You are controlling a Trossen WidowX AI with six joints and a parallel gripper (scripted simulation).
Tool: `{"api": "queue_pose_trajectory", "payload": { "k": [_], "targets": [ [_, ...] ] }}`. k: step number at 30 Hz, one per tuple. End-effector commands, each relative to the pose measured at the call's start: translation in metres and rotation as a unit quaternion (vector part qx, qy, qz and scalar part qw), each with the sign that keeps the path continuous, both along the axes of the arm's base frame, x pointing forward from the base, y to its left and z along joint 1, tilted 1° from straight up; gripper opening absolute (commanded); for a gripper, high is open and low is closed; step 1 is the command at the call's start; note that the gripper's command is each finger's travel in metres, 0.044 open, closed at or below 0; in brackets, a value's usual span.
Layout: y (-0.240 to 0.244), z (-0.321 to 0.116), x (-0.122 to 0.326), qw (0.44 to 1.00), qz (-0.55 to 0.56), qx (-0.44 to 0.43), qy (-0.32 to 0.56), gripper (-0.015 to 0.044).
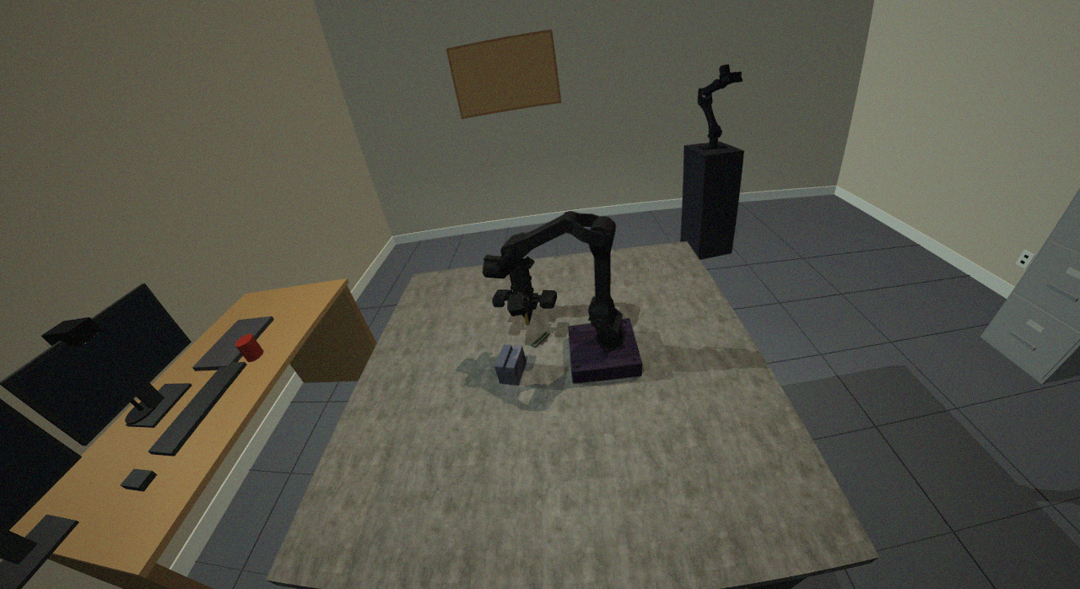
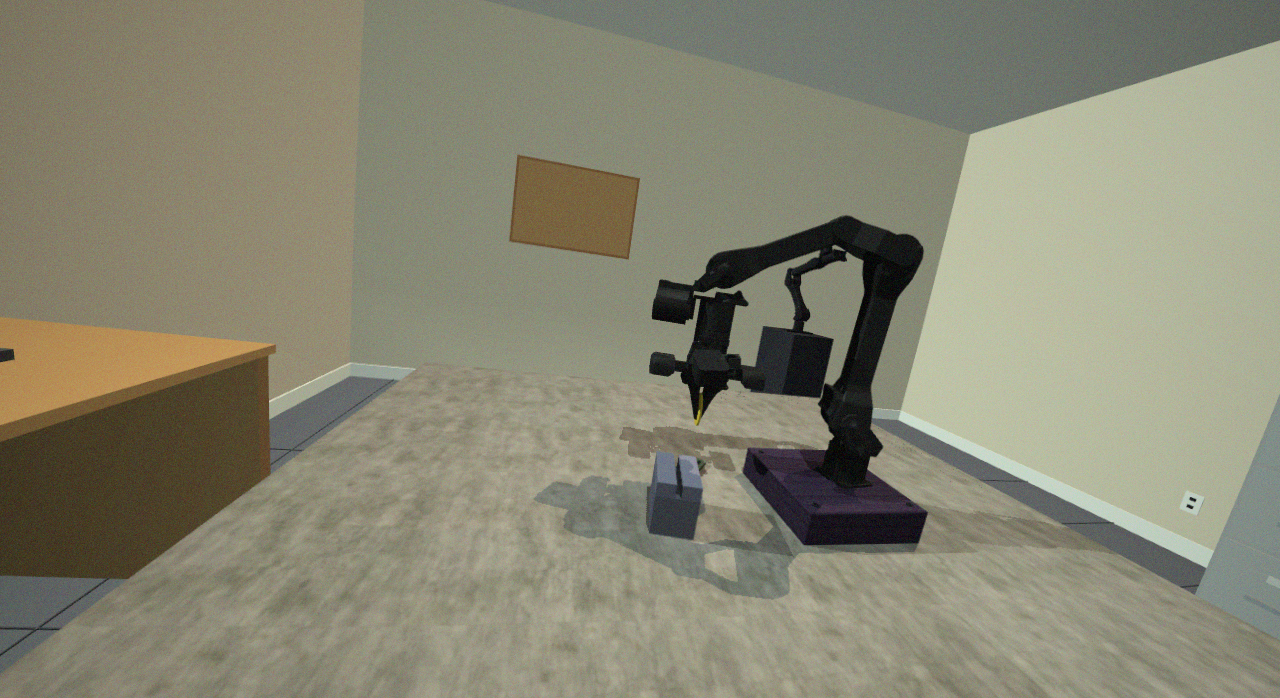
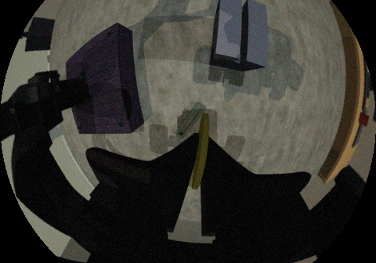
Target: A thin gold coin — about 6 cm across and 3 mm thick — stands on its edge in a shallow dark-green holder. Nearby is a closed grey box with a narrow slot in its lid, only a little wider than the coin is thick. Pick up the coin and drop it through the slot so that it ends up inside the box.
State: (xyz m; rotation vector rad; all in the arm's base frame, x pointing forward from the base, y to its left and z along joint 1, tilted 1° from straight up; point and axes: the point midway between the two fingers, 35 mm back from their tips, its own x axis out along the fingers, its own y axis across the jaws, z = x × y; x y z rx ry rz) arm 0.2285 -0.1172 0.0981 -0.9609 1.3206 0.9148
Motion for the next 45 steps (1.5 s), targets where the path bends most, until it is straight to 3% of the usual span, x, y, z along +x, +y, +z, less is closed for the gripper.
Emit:
{"api": "queue_pose_trajectory", "payload": {
  "k": [1,45],
  "targets": [
    [0.004,0.000,0.007,1.000,-0.001,-0.002,0.003,0.0000],
    [0.089,0.003,0.071,1.000,-0.003,0.003,0.000,0.0000]
  ]
}}
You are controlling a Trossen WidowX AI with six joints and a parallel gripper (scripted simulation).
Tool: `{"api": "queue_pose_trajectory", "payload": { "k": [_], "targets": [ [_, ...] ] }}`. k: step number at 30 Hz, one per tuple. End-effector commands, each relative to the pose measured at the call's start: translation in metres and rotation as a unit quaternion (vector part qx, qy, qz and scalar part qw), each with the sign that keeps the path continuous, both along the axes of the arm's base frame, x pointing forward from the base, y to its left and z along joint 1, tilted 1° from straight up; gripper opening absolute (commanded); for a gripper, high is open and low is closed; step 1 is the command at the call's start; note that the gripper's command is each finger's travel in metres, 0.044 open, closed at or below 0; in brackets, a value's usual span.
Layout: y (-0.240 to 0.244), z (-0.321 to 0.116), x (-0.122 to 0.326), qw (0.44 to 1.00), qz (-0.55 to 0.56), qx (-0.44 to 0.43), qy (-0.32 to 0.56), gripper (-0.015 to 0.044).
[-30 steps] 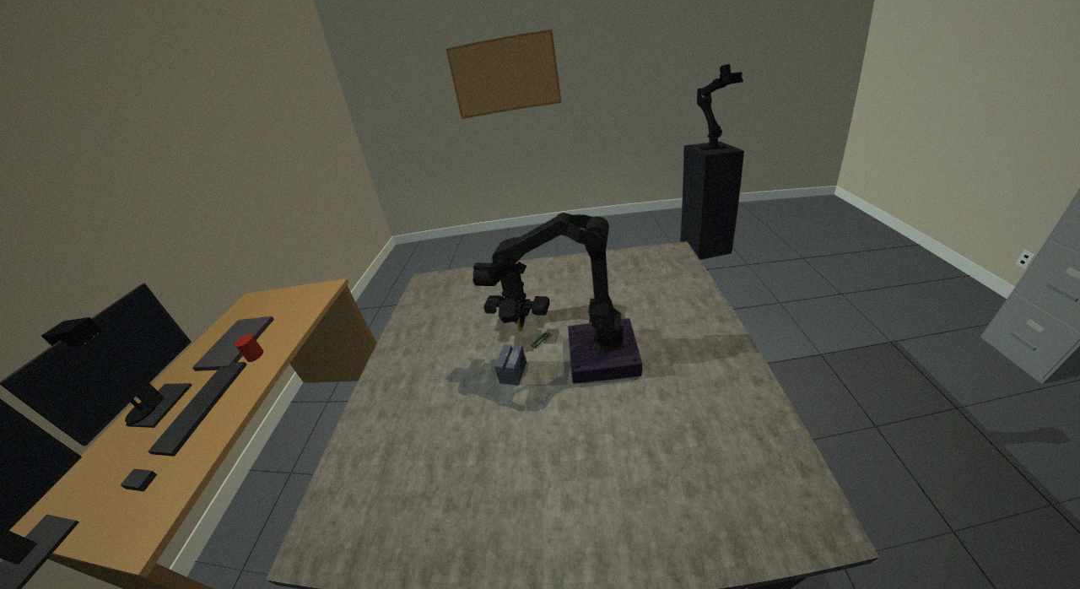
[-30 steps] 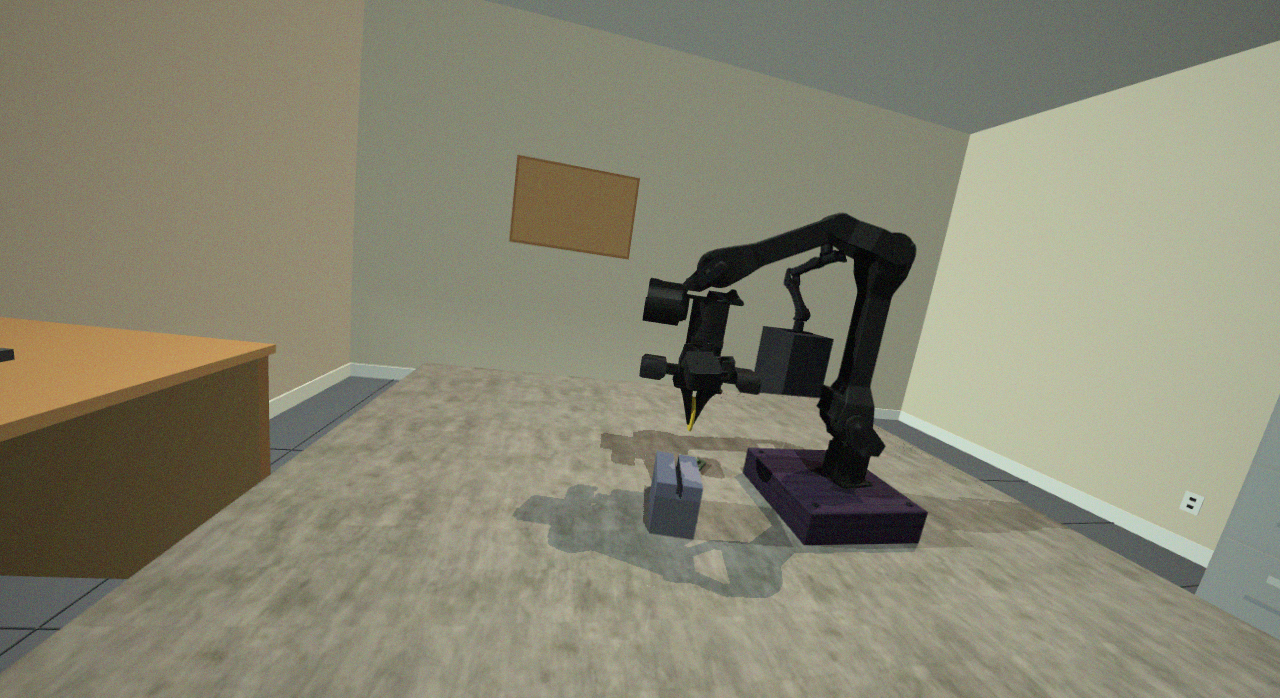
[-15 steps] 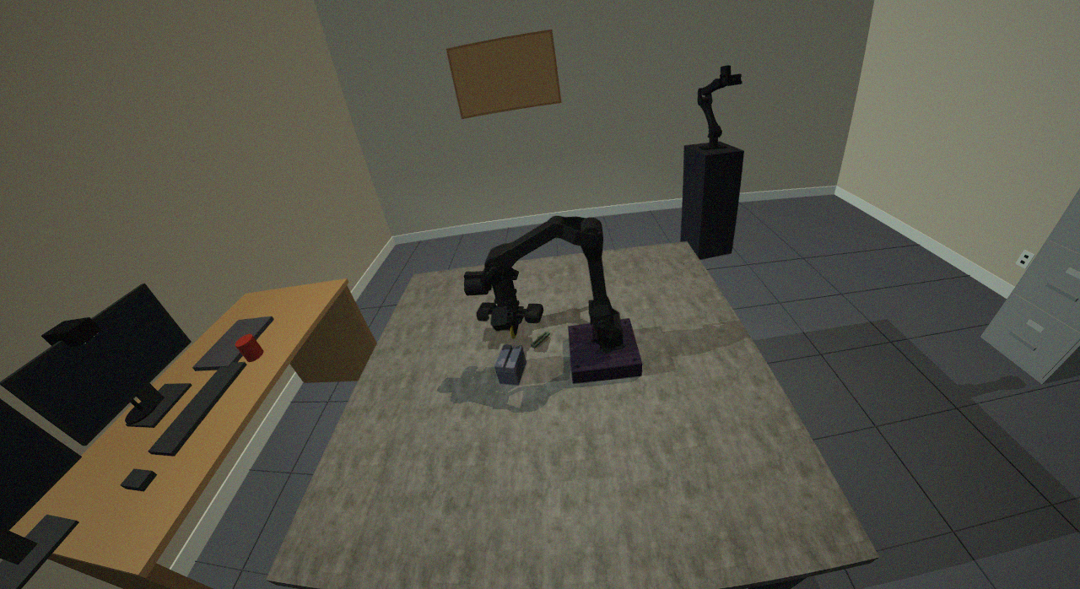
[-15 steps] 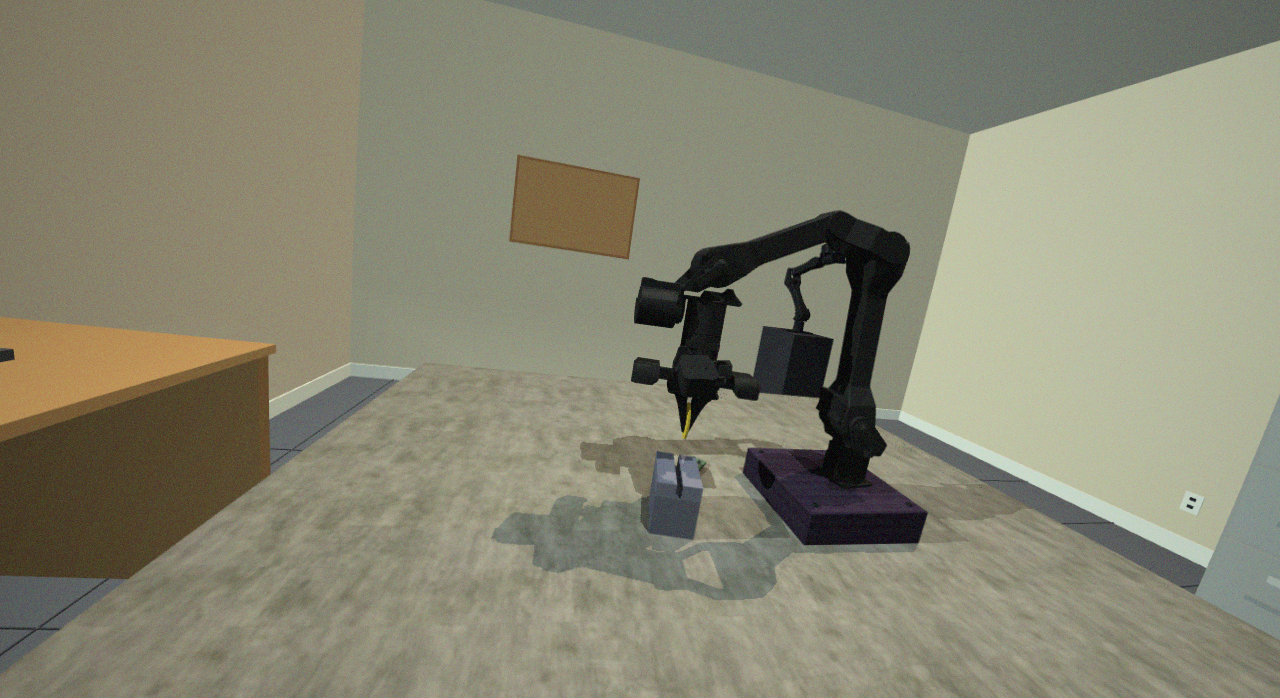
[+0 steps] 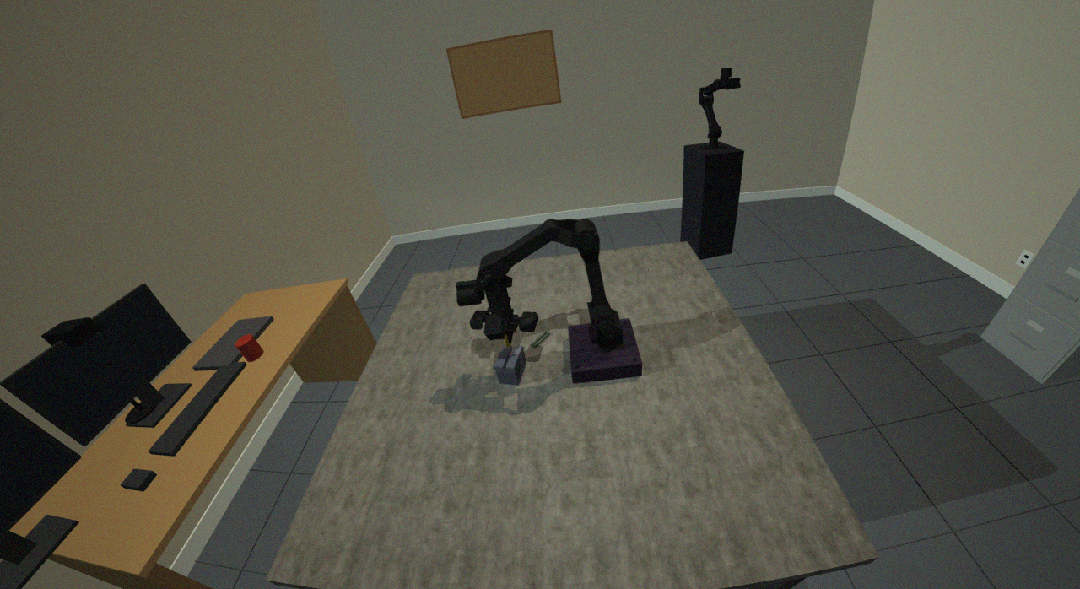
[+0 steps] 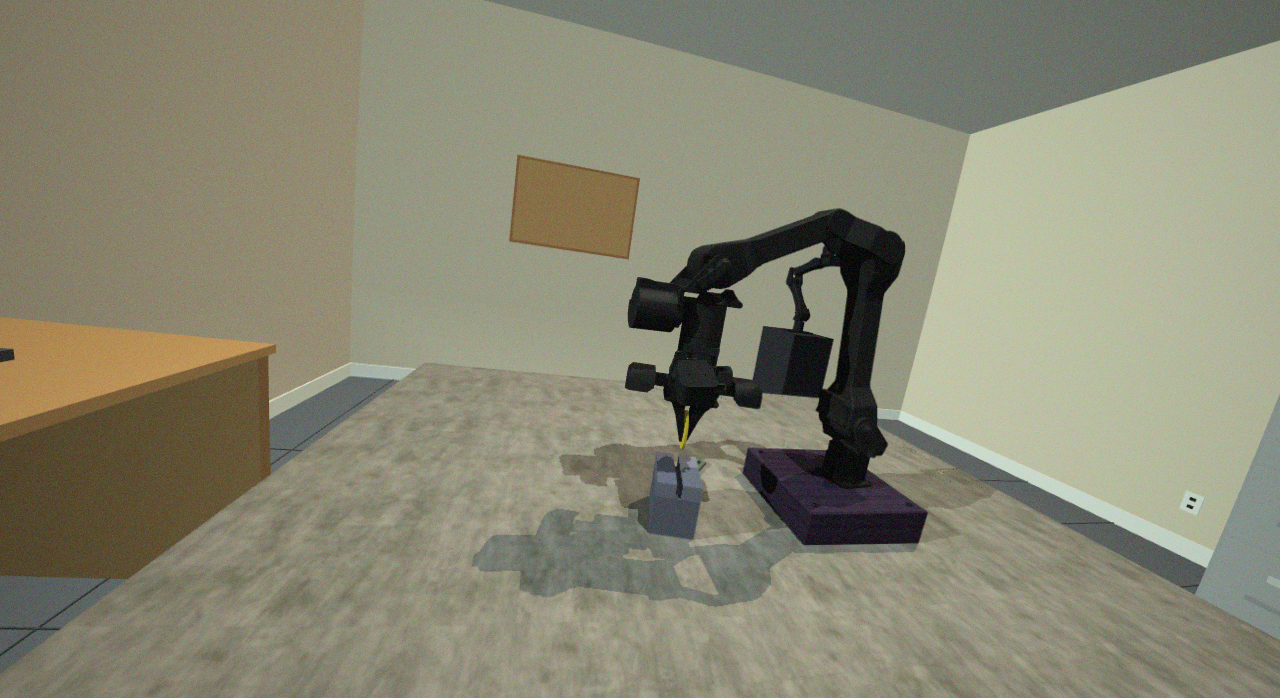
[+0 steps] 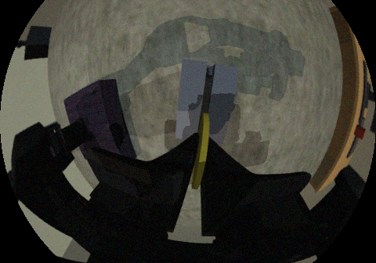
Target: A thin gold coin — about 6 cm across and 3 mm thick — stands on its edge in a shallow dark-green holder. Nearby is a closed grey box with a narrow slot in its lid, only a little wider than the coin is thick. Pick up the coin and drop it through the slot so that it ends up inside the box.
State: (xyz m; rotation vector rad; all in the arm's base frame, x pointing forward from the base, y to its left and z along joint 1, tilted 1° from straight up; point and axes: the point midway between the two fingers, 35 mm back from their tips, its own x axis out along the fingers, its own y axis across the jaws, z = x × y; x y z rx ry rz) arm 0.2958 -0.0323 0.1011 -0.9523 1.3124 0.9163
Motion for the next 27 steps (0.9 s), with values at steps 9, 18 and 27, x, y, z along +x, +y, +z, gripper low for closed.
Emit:
{"api": "queue_pose_trajectory", "payload": {
  "k": [9,18,27],
  "targets": [
    [0.022,-0.001,0.011,1.000,-0.002,-0.002,0.002,0.0000],
    [0.020,0.000,0.009,1.000,0.001,0.001,0.000,0.0000],
    [0.022,-0.001,0.011,1.000,-0.002,0.001,0.000,0.0000]
  ]
}}
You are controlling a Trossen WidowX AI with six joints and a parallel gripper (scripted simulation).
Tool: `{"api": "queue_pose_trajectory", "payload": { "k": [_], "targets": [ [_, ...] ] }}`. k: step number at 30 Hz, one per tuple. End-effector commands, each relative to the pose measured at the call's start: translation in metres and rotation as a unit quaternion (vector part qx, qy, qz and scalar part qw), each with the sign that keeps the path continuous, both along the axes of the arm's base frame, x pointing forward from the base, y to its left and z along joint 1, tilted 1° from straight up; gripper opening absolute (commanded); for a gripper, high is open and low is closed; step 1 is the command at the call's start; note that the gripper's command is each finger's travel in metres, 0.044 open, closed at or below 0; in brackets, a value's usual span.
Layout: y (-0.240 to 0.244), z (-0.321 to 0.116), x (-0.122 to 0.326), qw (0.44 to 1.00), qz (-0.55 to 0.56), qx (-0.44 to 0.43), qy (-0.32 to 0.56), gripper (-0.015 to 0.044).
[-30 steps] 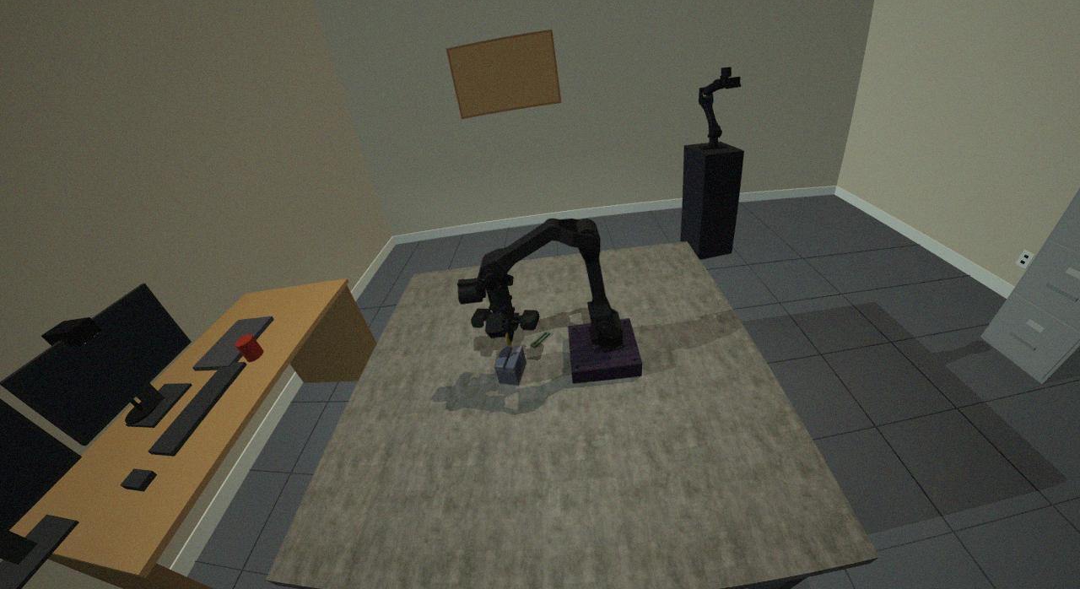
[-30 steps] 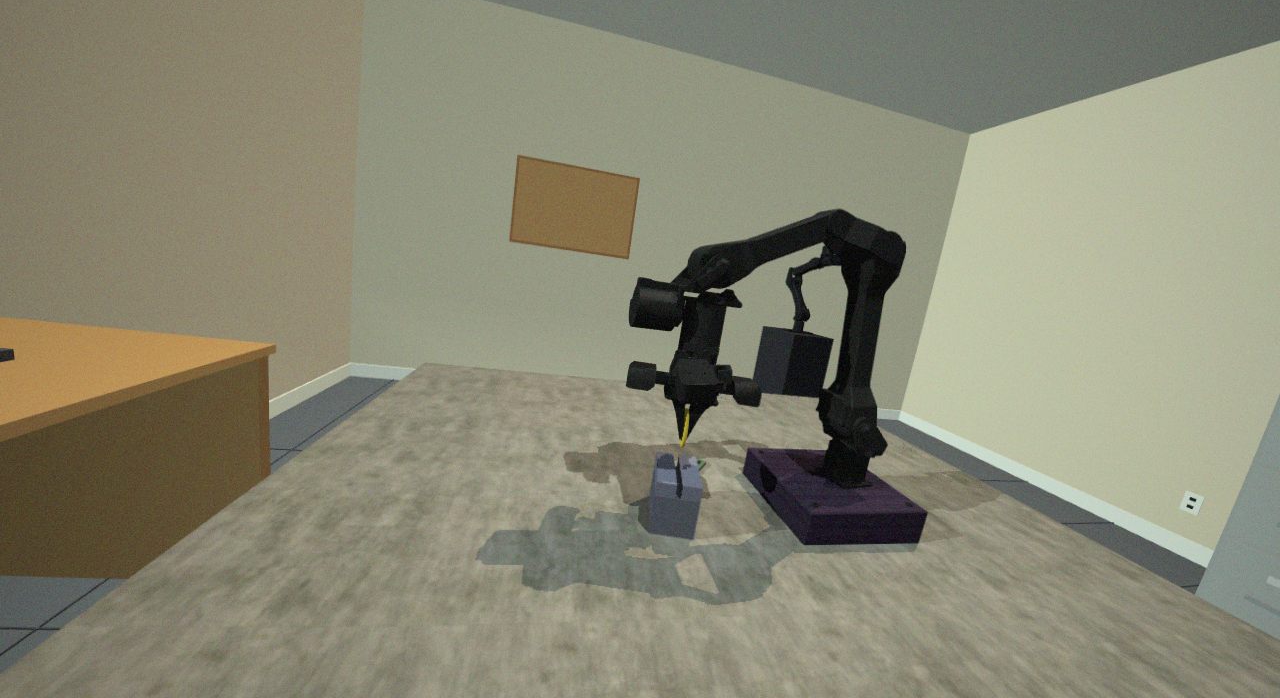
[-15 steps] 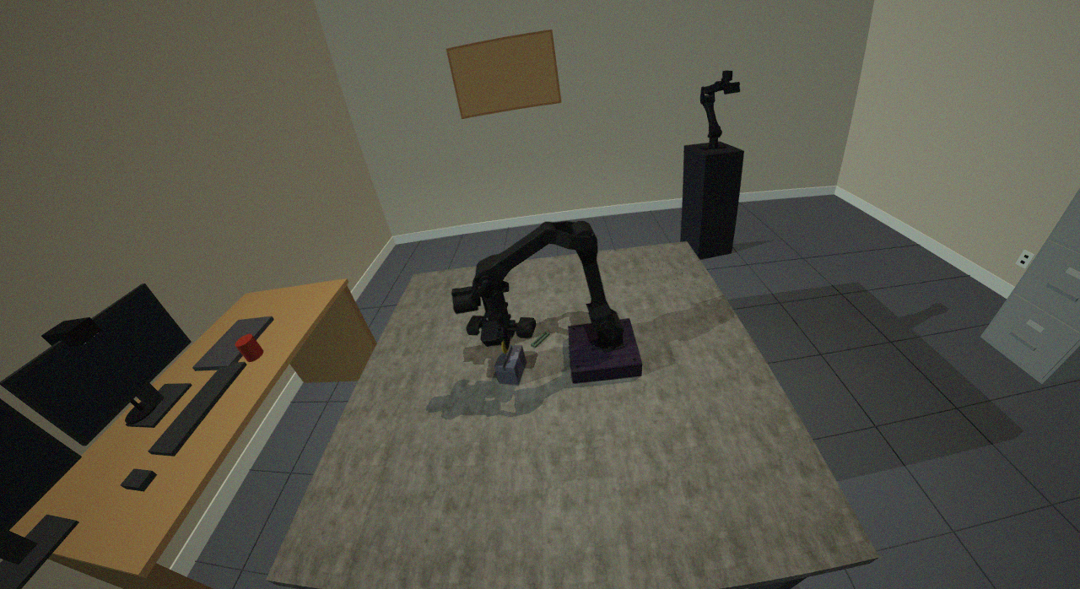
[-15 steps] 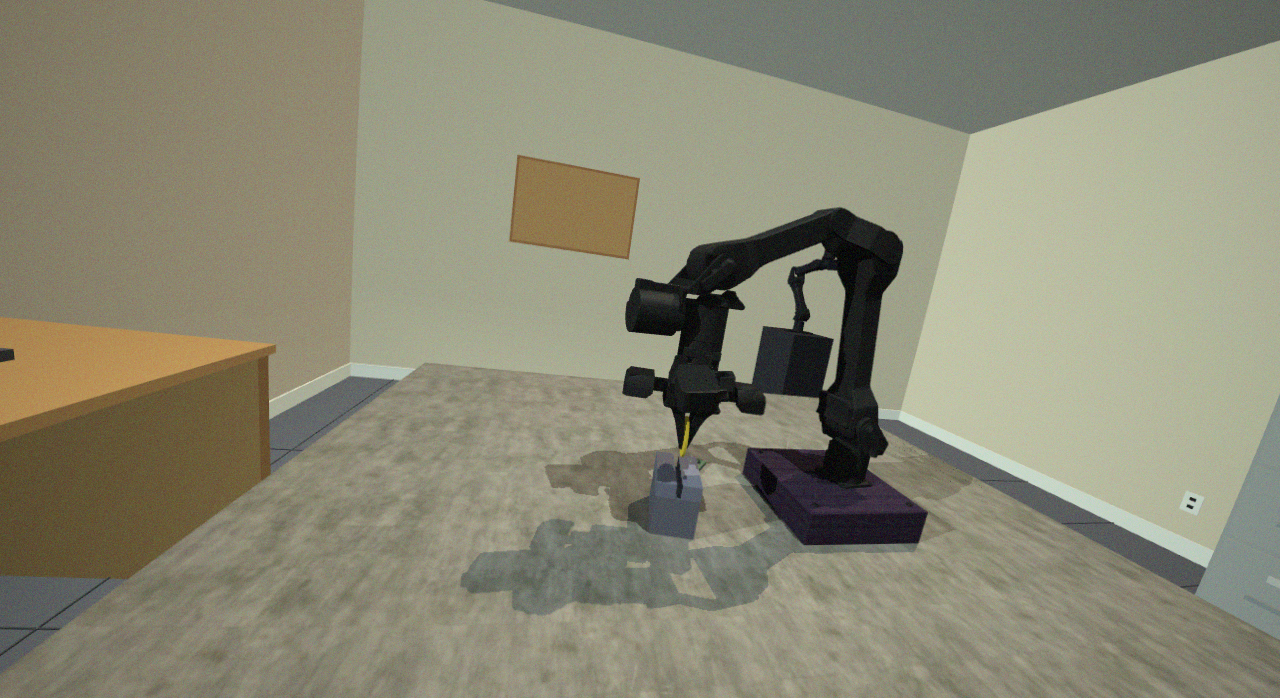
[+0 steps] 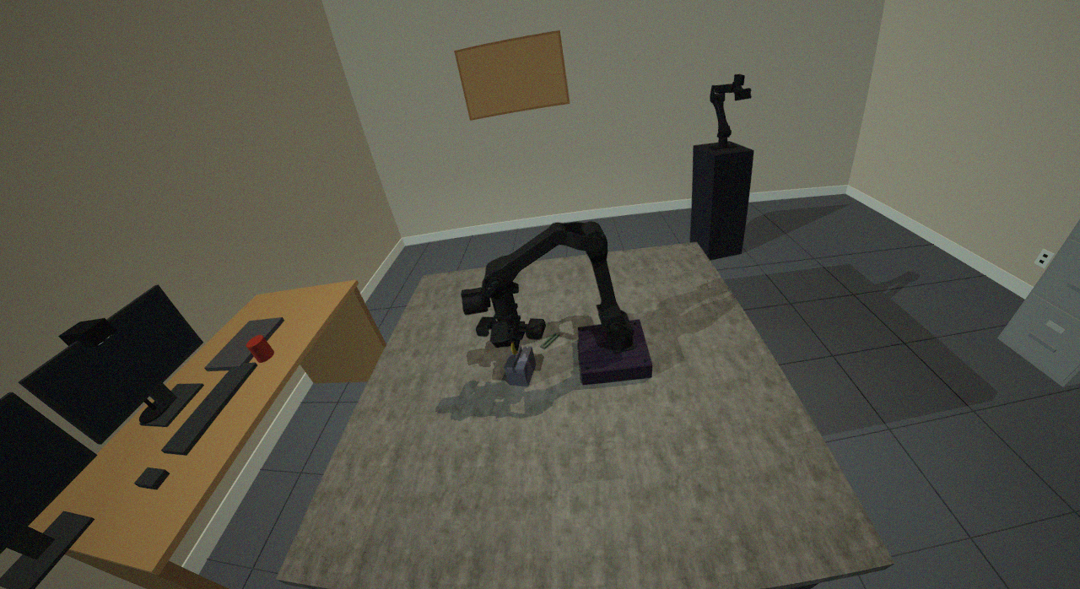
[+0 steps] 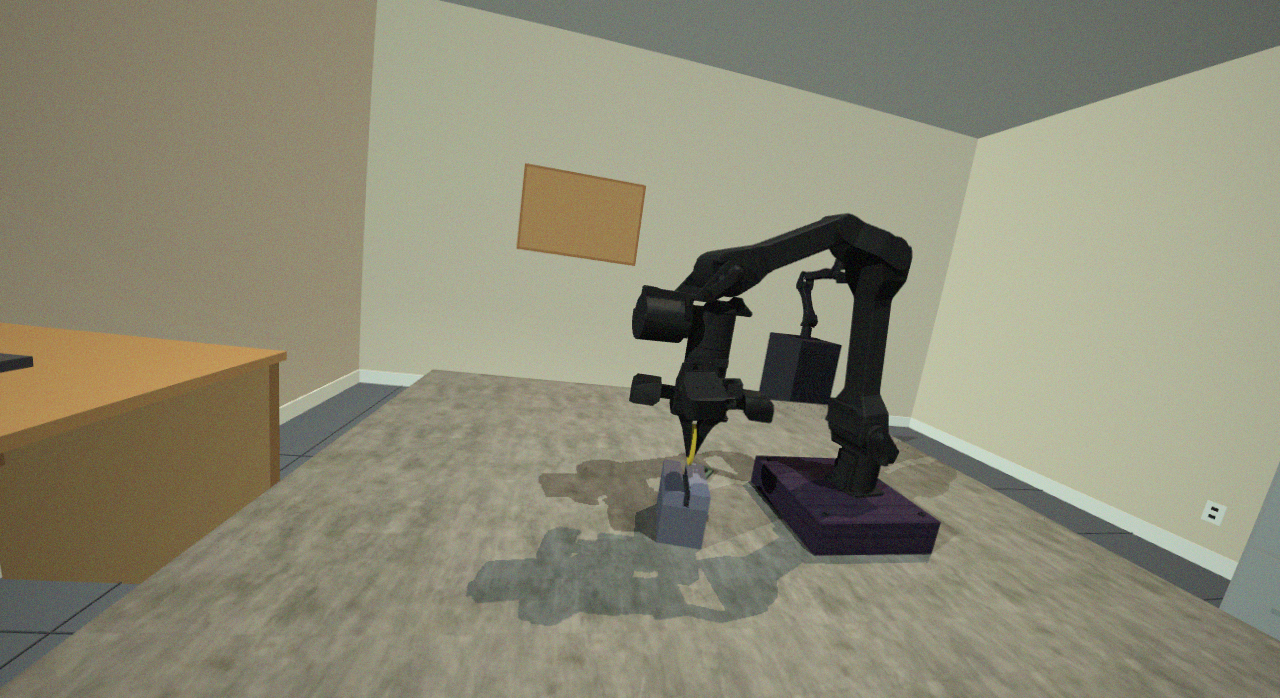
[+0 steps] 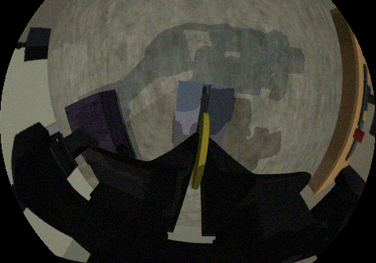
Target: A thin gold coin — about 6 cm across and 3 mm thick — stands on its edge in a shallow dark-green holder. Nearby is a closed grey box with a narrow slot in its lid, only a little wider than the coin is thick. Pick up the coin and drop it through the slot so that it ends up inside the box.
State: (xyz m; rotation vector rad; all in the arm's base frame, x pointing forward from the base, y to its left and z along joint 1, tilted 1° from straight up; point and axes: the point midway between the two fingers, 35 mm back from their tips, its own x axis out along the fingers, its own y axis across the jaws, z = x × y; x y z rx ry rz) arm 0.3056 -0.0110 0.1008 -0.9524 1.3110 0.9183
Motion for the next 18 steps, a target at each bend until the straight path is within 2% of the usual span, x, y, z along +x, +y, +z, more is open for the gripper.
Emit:
{"api": "queue_pose_trajectory", "payload": {
  "k": [1,18],
  "targets": [
    [0.0012,-0.0005,0.0017,1.000,-0.003,0.001,0.000,0.0000],
    [0.0005,-0.0040,0.0012,1.000,-0.002,0.000,0.000,0.0000]
  ]
}}
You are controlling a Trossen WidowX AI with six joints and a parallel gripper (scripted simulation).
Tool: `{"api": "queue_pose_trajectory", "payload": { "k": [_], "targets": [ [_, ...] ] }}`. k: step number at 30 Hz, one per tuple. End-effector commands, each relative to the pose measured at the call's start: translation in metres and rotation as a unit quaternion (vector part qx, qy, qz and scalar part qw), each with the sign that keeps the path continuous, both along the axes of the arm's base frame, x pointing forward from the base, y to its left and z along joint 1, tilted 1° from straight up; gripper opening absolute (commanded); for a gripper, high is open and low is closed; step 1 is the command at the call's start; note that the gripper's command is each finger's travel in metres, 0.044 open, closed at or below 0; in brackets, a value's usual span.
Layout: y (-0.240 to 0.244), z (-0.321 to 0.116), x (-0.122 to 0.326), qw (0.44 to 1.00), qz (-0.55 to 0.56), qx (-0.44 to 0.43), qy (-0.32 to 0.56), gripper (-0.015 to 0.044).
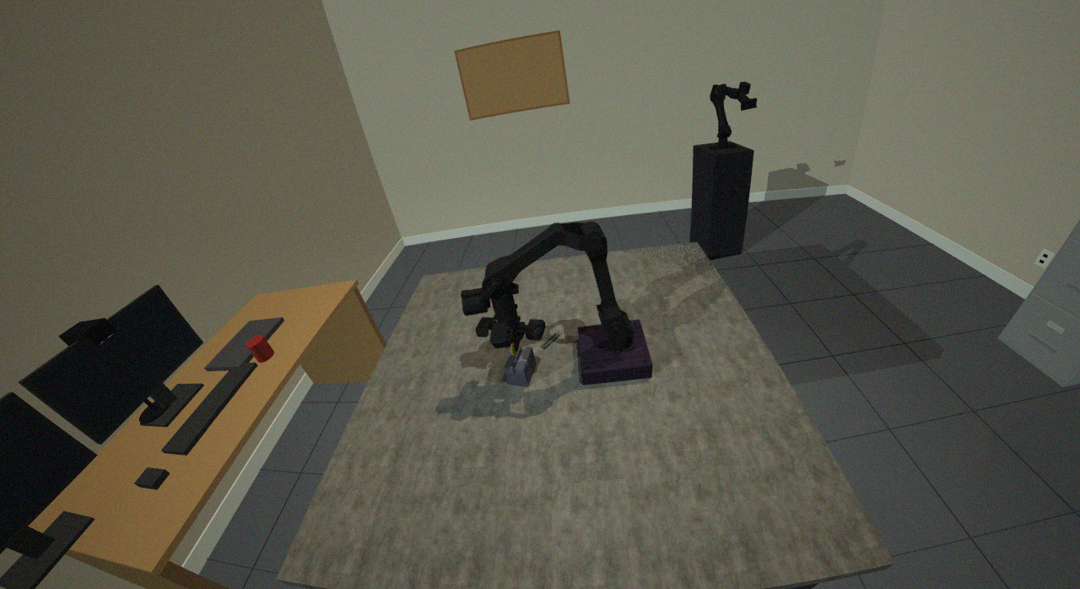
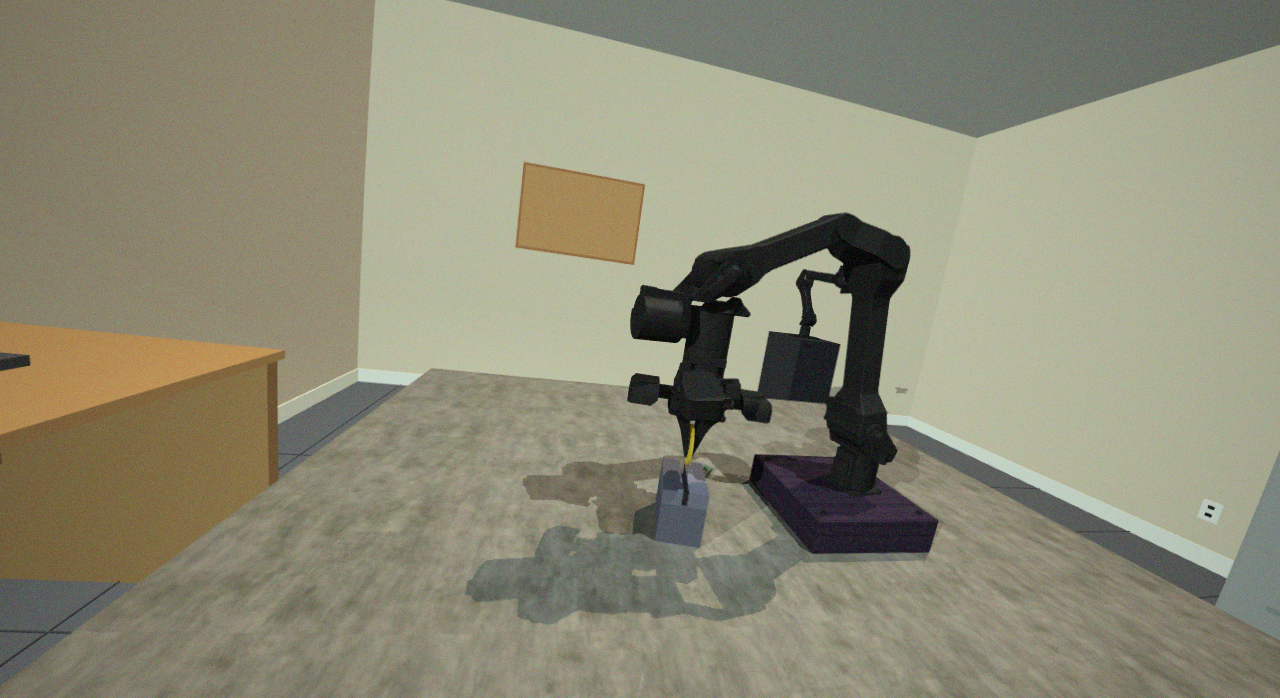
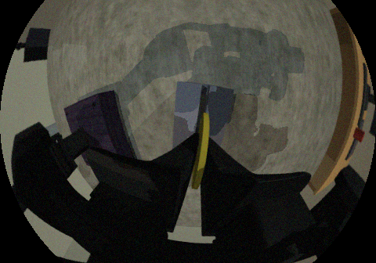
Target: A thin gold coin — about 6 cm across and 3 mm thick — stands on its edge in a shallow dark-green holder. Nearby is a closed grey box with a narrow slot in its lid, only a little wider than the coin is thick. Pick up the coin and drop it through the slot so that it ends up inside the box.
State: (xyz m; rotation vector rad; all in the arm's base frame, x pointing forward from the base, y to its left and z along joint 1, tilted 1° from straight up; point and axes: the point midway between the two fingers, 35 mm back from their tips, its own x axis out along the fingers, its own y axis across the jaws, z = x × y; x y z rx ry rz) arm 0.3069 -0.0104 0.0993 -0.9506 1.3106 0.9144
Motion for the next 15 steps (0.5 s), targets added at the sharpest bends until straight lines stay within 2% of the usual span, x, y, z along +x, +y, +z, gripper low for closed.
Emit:
{"api": "queue_pose_trajectory", "payload": {
  "k": [1,15],
  "targets": [
    [-0.0001,-0.0029,-0.0001,1.000,0.000,0.000,0.001,0.0000],
    [0.0001,-0.0084,-0.0007,1.000,-0.003,0.000,0.001,0.0000]
  ]
}}
